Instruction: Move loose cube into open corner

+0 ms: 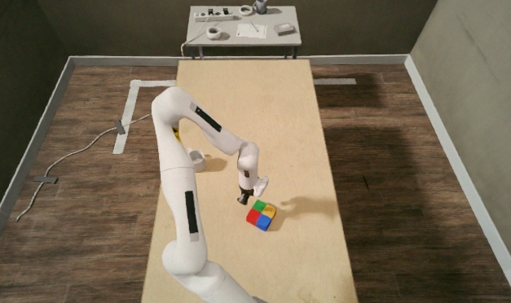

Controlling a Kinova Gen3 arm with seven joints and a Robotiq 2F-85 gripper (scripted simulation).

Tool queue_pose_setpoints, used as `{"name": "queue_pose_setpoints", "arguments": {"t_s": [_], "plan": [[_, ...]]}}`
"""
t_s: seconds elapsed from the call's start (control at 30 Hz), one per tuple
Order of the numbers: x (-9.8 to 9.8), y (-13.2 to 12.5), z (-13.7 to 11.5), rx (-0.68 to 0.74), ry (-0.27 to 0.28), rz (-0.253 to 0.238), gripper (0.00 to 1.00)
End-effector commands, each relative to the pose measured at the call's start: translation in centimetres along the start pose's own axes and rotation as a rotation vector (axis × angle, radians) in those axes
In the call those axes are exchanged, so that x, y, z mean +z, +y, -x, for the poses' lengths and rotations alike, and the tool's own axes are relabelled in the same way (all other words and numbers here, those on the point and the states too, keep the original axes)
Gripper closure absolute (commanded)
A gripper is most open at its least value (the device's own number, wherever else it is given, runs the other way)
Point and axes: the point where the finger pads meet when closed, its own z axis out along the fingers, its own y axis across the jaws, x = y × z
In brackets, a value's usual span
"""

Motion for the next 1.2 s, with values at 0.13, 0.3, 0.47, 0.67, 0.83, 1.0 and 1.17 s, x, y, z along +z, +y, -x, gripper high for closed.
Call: {"name": "queue_pose_setpoints", "arguments": {"t_s": [0.13, 0.3, 0.47, 0.67, 0.83, 1.0, 1.17], "plan": [[-0.1, -0.2, -0.1, 0.027, 0.000, -0.002, 0.48], [0.0, -0.5, -0.3, 0.080, -0.001, -0.003, 0.48], [0.0, -0.7, -0.5, 0.128, -0.002, -0.003, 0.48], [0.0, -1.4, -1.0, 0.257, -0.003, -0.004, 0.48], [0.0, -2.1, -1.5, 0.397, -0.005, -0.005, 0.48], [0.0, -2.6, -1.9, 0.491, -0.006, -0.005, 0.48], [0.0, -3.4, -2.6, 0.661, -0.007, -0.005, 0.48]]}}
